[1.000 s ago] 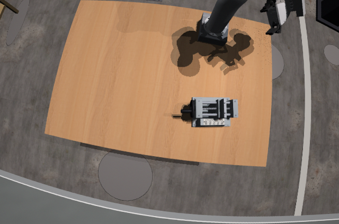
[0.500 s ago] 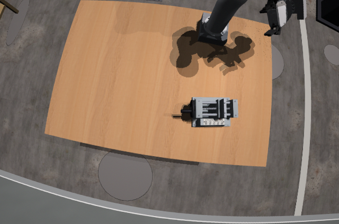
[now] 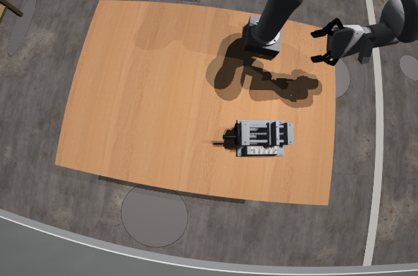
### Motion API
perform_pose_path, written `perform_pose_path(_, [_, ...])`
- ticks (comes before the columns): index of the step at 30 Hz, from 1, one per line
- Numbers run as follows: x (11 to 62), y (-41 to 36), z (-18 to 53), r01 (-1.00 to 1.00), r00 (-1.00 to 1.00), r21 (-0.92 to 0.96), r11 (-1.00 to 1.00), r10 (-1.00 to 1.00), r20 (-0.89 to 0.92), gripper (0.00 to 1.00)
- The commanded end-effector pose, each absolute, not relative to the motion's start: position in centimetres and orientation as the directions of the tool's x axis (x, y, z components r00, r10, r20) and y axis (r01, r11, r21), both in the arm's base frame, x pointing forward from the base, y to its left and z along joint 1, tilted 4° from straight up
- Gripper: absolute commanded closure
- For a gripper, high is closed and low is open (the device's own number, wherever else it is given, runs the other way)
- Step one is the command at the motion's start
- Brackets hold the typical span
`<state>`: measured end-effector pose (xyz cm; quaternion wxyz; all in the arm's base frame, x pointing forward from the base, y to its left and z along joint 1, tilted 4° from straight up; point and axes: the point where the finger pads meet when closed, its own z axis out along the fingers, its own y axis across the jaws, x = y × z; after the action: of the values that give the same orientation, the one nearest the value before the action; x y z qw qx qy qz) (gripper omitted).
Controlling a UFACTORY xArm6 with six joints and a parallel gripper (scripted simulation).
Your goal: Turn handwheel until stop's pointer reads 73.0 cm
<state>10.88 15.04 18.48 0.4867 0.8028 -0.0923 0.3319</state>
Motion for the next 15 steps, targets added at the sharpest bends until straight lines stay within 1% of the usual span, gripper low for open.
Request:
perform_pose_path(1, [12.2, 15.4, 16.7, -0.451, 0.847, 0.742, -0.496, 0.025, 0.531, 0.00])
perform_pose_path(2, [13.1, 15.7, 15.9, -0.447, 0.871, 0.739, -0.504, -0.058, 0.487, 0.00])
perform_pose_path(3, [13.1, 15.7, 15.9, -0.447, 0.871, 0.739, -0.504, -0.058, 0.487, 0.00])
perform_pose_path(4, [14.1, 16.1, 15.2, -0.447, 0.886, 0.731, -0.515, -0.143, 0.441, 0.00])
perform_pose_path(5, [14.1, 16.1, 15.2, -0.447, 0.886, 0.731, -0.515, -0.143, 0.441, 0.00])
perform_pose_path(6, [15.2, 16.4, 14.6, -0.453, 0.890, 0.717, -0.530, -0.228, 0.394, 0.00])
perform_pose_path(9, [15.2, 16.4, 14.6, -0.453, 0.890, 0.717, -0.530, -0.228, 0.394, 0.00])
perform_pose_path(11, [18.1, 17.0, 13.6, -0.483, 0.871, 0.670, -0.564, -0.389, 0.301, 0.00])
perform_pose_path(13, [18.1, 17.0, 13.6, -0.483, 0.871, 0.670, -0.564, -0.389, 0.301, 0.00])
perform_pose_path(14, [19.9, 17.1, 13.3, -0.507, 0.849, 0.638, -0.580, -0.462, 0.256, 0.00])
perform_pose_path(15, [19.9, 17.1, 13.3, -0.507, 0.849, 0.638, -0.580, -0.462, 0.256, 0.00])
